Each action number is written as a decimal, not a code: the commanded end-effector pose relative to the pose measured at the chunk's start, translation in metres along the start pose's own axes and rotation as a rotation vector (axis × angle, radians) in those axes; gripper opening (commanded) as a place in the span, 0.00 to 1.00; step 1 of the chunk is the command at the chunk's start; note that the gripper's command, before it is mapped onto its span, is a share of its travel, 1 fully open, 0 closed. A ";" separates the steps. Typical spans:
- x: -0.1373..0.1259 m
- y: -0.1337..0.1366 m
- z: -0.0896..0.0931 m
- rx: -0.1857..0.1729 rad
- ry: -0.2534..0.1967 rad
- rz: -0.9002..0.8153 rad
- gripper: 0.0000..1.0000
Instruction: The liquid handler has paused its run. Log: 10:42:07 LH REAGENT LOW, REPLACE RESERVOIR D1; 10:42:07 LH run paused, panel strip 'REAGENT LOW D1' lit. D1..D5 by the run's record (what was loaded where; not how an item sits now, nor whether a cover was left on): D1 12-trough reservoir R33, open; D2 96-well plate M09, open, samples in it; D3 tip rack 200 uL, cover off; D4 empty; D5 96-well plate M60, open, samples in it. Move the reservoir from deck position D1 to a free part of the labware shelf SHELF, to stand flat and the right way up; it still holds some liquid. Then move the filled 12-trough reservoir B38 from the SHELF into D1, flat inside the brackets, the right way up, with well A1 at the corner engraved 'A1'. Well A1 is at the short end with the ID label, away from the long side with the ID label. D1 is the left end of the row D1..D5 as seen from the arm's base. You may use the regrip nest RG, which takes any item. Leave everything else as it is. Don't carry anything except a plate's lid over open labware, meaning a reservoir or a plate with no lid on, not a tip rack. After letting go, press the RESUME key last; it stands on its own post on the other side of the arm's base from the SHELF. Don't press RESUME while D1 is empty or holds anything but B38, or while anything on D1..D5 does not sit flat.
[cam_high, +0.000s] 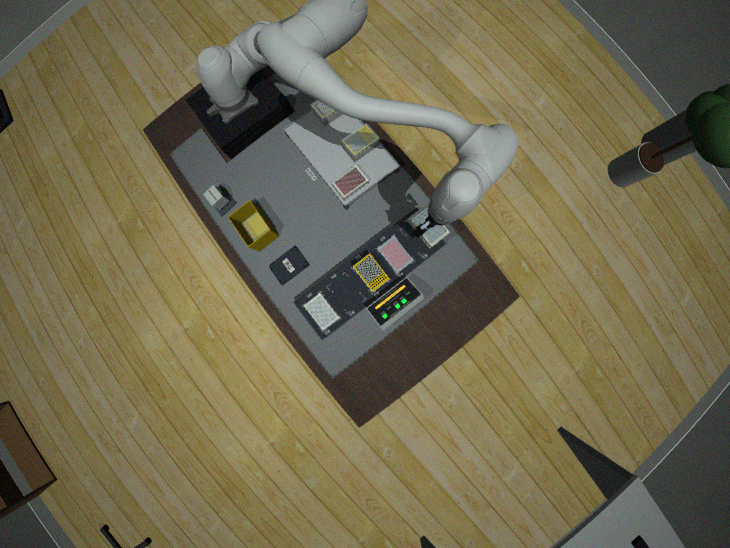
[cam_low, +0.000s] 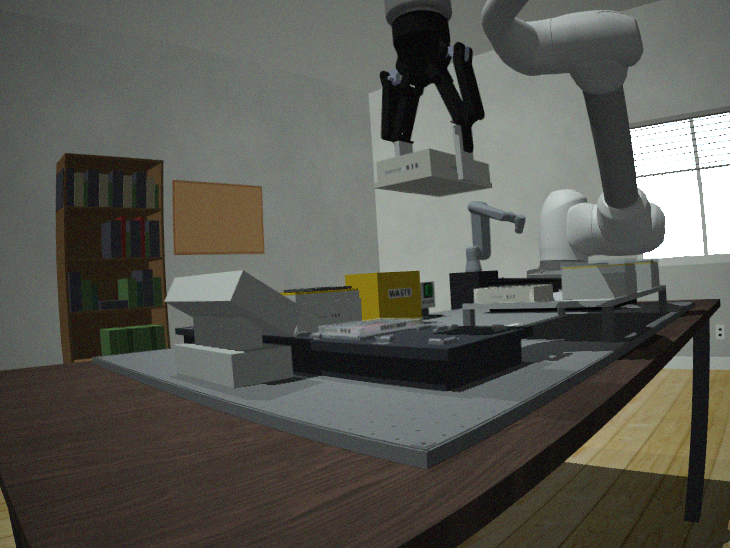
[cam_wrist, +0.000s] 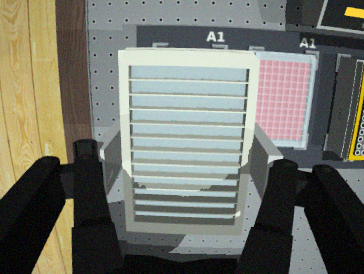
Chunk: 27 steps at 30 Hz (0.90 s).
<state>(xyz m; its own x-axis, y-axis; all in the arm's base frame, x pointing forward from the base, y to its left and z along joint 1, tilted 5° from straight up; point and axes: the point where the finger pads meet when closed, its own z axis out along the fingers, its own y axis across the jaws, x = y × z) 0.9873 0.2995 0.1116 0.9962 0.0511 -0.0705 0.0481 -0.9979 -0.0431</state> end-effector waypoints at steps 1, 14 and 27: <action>0.000 0.000 0.005 0.000 0.000 0.000 0.00; 0.000 0.000 0.024 0.000 0.000 0.000 0.00; 0.000 0.000 0.044 0.000 0.000 0.000 0.00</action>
<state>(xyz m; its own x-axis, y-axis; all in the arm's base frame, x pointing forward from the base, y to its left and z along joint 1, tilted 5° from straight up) 0.9843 0.3010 0.0701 0.9962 0.0511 -0.0707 0.0481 -0.9979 -0.0429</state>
